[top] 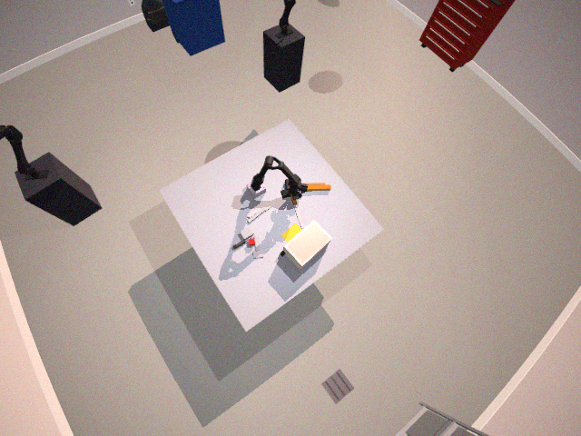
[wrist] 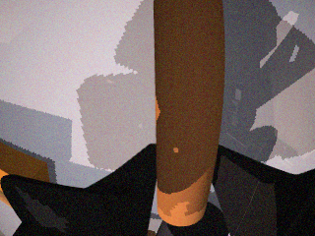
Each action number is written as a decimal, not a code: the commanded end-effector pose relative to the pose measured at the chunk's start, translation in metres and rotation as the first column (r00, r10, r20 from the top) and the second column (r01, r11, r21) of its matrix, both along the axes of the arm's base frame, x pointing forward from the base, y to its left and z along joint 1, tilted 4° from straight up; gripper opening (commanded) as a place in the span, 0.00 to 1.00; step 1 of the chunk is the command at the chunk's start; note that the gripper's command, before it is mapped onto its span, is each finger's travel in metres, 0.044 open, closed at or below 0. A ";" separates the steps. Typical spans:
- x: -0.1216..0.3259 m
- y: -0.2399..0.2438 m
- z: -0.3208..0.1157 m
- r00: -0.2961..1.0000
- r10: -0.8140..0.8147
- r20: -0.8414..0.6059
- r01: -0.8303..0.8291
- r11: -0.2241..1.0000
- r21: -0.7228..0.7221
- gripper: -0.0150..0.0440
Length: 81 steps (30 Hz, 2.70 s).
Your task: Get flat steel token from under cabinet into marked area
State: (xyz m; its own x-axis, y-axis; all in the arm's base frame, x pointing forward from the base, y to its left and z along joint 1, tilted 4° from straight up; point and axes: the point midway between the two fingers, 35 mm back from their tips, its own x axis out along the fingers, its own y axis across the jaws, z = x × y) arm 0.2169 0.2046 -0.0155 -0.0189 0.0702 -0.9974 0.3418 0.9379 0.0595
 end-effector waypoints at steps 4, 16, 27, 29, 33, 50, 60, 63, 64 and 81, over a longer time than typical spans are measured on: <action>0.000 0.000 0.000 0.999 0.039 0.004 -0.039 0.999 0.002 0.30; 0.000 0.000 0.000 1.000 0.026 0.002 -0.026 1.000 0.001 0.64; 0.000 0.000 -0.002 1.000 0.026 0.003 -0.026 1.000 0.002 0.71; 0.000 0.000 -0.002 1.000 0.026 0.003 -0.026 1.000 0.002 0.71; -0.002 0.000 -0.005 1.000 0.025 0.003 -0.025 1.000 0.002 0.71; 0.000 0.001 -0.003 1.000 0.028 0.006 -0.028 1.000 0.005 0.30; 0.008 -0.001 -0.003 0.999 0.052 0.008 -0.052 0.999 0.004 0.25; 0.013 -0.003 -0.003 0.998 0.061 0.008 -0.061 0.998 0.003 0.25; 0.014 -0.003 -0.003 0.998 0.063 0.008 -0.063 0.998 0.003 0.25; 0.042 -0.011 -0.003 0.997 0.081 0.011 -0.081 0.997 0.001 0.25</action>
